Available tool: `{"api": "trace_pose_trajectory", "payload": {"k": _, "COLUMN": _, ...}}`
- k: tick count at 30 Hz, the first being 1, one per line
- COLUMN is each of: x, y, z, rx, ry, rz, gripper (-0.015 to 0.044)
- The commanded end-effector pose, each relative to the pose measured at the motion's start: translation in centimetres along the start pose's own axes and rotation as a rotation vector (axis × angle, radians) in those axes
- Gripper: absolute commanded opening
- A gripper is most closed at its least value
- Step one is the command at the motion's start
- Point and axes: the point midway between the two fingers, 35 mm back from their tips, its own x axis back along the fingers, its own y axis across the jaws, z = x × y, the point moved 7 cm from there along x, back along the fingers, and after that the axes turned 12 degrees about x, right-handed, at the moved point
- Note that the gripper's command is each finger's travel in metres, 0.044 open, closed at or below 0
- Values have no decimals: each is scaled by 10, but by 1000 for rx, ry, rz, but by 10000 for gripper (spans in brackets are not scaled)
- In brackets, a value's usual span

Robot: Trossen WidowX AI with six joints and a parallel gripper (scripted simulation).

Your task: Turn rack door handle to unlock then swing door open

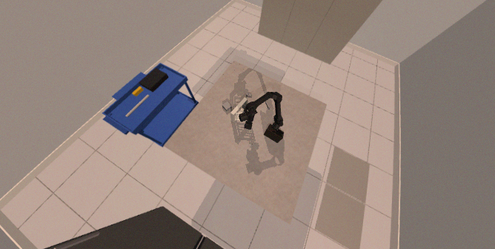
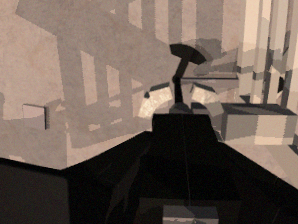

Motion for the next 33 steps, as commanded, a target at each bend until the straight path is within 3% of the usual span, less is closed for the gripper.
{"api": "trace_pose_trajectory", "payload": {"k": 1, "x": 0, "y": 7, "z": -4, "rx": -91, "ry": 1, "rz": -2, "gripper": 21}}
{"api": "trace_pose_trajectory", "payload": {"k": 33, "x": 1, "y": 57, "z": -49, "rx": -564, "ry": -1, "rz": -6, "gripper": 21}}
